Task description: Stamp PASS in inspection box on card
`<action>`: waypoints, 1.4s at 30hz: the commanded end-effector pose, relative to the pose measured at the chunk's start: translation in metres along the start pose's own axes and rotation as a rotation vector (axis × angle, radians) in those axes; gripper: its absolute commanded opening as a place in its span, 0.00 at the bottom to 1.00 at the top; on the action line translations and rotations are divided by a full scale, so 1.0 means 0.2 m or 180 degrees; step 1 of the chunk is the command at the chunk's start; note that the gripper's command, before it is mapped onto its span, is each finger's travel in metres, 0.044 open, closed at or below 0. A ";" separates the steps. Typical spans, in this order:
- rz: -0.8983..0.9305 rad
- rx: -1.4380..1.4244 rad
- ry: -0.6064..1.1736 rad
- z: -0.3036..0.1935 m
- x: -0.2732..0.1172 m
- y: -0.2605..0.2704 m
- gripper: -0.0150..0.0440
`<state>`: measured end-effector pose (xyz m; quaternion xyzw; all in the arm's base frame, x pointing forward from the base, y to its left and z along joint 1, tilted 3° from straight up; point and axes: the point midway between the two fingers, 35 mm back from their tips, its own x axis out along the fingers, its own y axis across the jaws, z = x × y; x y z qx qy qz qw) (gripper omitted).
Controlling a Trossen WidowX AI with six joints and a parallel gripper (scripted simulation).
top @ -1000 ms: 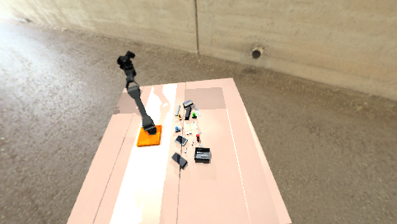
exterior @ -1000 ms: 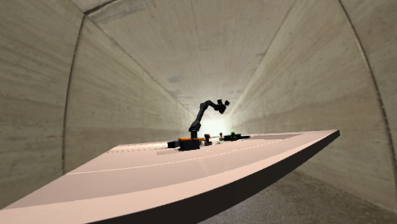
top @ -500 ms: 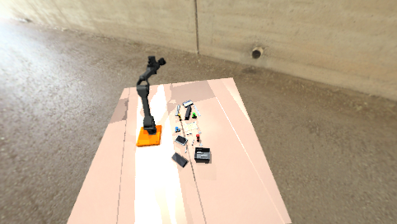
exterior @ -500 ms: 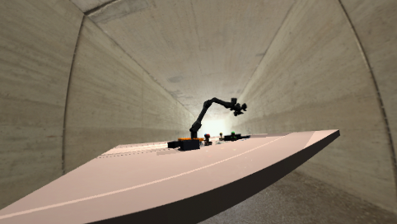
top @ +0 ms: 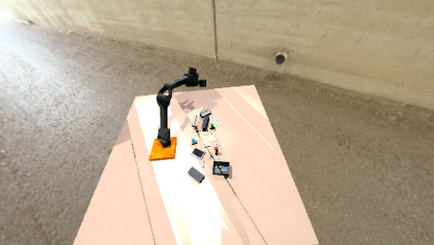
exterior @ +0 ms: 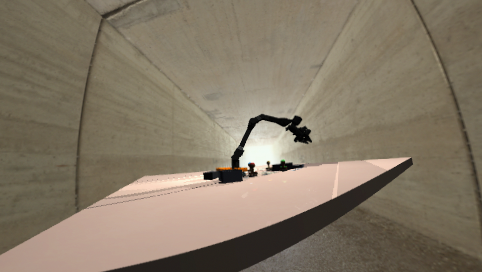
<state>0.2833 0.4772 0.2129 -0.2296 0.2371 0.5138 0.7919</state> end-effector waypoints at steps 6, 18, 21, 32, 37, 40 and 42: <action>-0.0472 0.1191 0.0911 -0.47 -0.16 -0.52 0.63; -0.1259 0.3314 0.2188 -1.23 -0.71 -0.97 0.63; -0.1417 0.3791 0.2436 -1.37 -0.86 -0.99 0.63; -0.1428 0.3826 0.2453 -1.42 -0.84 -0.99 0.63; -0.1429 0.3825 0.2453 -1.45 -0.81 -0.99 0.63; -0.1429 0.3825 0.2453 -1.47 -0.79 -0.99 0.63; -0.1429 0.3825 0.2453 -1.48 -0.78 -0.99 0.63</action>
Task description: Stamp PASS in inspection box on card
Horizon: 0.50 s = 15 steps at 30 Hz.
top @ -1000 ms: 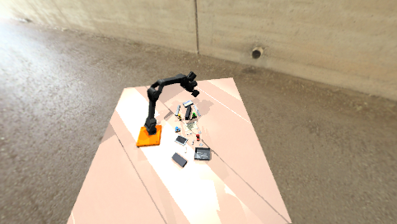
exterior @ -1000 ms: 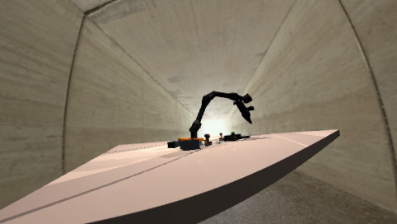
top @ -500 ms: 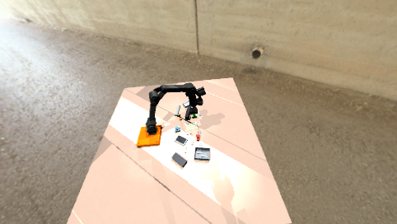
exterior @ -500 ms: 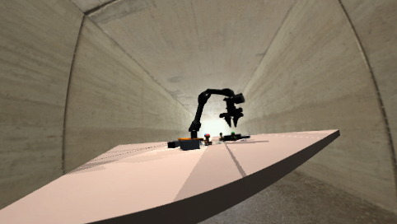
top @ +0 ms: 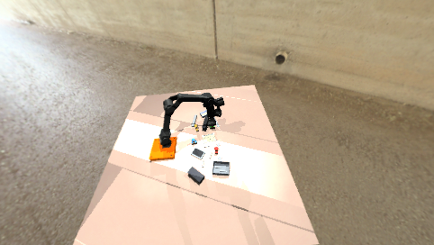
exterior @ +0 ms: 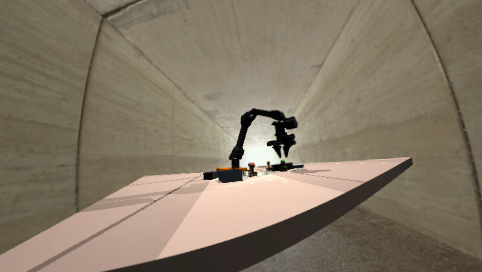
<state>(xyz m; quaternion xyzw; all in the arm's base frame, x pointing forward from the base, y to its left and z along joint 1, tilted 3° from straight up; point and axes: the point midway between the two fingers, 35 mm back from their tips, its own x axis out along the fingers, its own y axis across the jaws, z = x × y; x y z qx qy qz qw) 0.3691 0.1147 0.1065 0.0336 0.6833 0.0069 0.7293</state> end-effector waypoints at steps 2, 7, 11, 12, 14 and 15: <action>0.0001 0.0020 0.0015 0.00 0.04 0.00 0.63; 0.0001 0.0020 0.0015 0.00 0.08 -0.01 0.63; 0.0001 0.0020 0.0016 -0.01 0.12 -0.01 0.63; 0.0001 0.0020 0.0016 -0.01 0.13 -0.01 0.63; 0.0001 0.0020 0.0016 -0.01 0.14 -0.01 0.63; 0.0001 0.0020 0.0016 -0.01 0.15 -0.01 0.63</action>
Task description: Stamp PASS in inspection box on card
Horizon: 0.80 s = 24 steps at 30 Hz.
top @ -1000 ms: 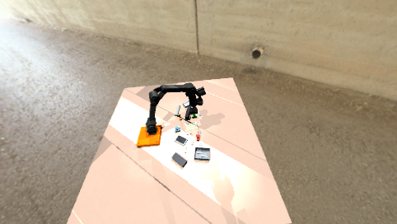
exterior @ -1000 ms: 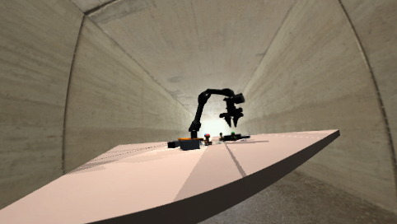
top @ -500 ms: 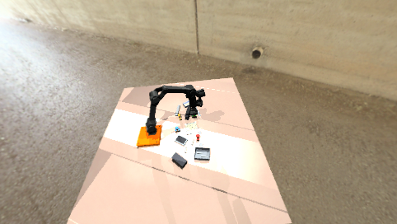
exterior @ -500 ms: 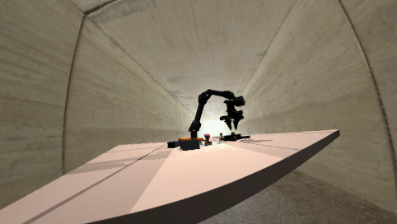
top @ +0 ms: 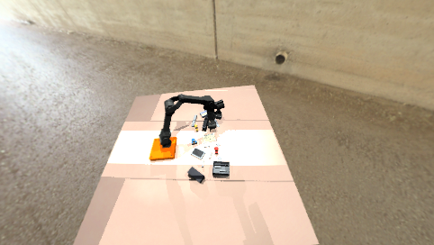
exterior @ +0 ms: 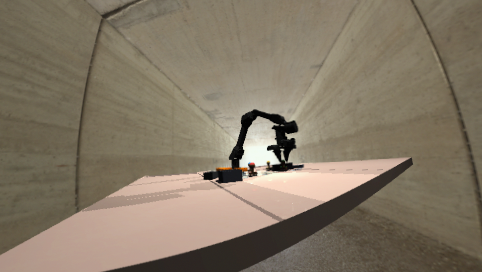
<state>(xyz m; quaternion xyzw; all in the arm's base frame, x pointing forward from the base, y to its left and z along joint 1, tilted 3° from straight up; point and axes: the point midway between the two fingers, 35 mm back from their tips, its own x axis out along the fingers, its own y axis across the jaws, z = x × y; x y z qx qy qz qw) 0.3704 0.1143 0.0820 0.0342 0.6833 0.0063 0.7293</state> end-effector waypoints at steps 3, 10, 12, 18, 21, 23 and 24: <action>0.0001 0.0014 0.0016 -0.01 0.05 0.00 0.63; 0.0001 0.0014 0.0017 -0.01 0.11 -0.01 0.63; 0.0001 0.0014 0.0017 -0.02 0.12 -0.01 0.63; 0.0001 0.0014 0.0017 -0.02 0.15 -0.02 0.63; -0.0004 0.0007 0.0009 -0.02 0.14 -0.01 0.49; -0.0004 0.0007 0.0009 -0.02 0.14 -0.01 0.44; -0.0004 0.0007 0.0009 -0.02 0.14 -0.01 0.43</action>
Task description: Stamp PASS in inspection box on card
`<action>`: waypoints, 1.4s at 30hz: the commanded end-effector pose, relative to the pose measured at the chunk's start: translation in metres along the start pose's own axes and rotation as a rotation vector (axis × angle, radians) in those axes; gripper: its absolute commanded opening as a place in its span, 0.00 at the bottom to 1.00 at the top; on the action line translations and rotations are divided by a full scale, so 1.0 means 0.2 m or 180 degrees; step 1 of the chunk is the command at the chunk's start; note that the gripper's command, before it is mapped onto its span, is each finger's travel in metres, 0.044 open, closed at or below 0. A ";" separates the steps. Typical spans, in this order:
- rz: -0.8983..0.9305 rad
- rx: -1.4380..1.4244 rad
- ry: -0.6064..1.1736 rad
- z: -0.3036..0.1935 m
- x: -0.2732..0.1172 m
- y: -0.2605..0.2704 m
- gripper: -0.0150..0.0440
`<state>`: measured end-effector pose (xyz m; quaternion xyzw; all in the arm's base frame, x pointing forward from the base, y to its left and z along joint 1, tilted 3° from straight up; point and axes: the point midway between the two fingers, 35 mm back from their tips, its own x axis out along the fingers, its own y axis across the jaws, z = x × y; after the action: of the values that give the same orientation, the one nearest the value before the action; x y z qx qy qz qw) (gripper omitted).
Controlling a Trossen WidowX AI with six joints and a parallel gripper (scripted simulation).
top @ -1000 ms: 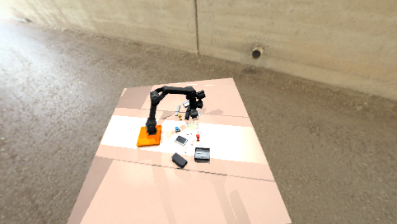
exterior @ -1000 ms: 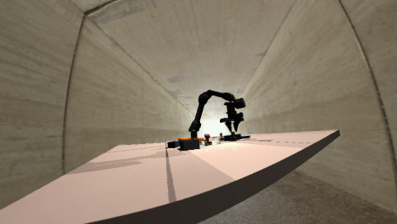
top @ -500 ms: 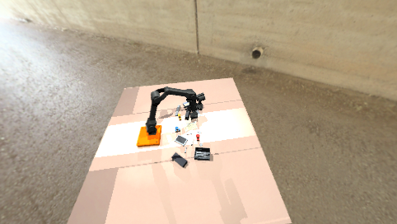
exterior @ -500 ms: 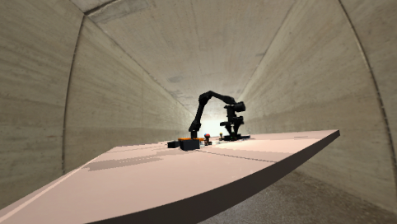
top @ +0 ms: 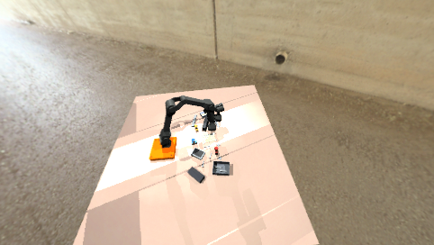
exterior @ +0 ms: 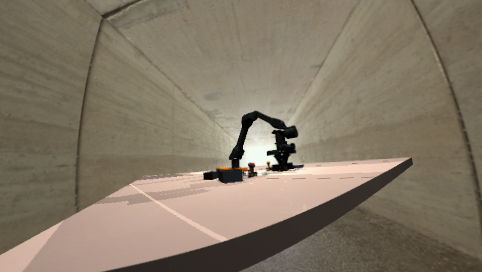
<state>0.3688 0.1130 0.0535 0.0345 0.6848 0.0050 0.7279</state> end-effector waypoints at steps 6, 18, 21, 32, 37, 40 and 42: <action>0.0001 0.0000 -0.0003 0.00 0.00 0.00 0.36; 0.0001 0.0000 -0.0003 0.00 -0.03 0.00 0.25; 0.0001 0.0000 -0.0003 0.00 -0.03 0.00 0.25; 0.0001 0.0000 -0.0003 0.01 -0.06 0.00 0.25; 0.0001 0.0000 -0.0003 0.01 -0.07 0.00 0.25; 0.0001 0.0000 -0.0003 0.01 -0.08 0.00 0.25; 0.0001 0.0000 -0.0003 0.01 -0.08 0.00 0.25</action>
<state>0.3685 0.1125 0.0673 0.0345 0.6860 0.0042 0.7268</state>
